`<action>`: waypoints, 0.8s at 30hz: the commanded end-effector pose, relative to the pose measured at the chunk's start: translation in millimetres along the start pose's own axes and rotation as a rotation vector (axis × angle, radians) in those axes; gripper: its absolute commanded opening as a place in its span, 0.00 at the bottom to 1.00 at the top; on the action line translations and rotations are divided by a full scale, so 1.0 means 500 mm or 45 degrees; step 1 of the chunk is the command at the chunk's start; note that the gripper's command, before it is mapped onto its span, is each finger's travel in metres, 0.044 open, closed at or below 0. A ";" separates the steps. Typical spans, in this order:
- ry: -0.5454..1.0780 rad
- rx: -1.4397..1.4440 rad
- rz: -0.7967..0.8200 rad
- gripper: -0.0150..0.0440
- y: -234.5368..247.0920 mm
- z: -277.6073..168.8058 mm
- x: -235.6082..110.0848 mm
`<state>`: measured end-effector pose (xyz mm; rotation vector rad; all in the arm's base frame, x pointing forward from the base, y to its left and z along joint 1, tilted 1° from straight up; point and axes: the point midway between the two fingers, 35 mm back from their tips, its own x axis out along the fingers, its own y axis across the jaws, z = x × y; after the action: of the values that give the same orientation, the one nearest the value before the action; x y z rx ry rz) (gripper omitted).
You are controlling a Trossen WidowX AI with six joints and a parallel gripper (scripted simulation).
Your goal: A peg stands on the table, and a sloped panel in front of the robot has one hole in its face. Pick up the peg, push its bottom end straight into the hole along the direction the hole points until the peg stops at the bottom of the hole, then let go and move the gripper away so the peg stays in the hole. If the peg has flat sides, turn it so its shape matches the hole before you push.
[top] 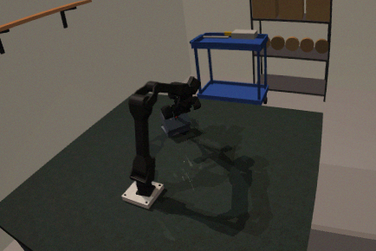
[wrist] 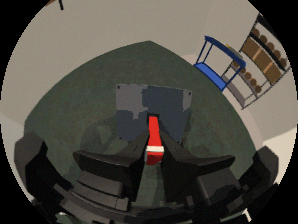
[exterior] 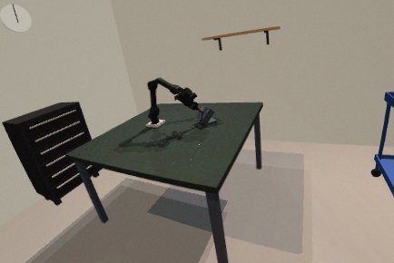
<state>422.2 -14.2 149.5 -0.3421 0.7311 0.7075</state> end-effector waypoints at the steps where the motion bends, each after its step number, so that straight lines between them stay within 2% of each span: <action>1: -0.002 -0.004 -0.002 0.25 -0.001 0.002 -0.002; 24: -0.003 -0.004 -0.002 0.25 0.000 -0.002 0.013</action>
<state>424.3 -12.1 146.0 -0.3484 0.7240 0.7111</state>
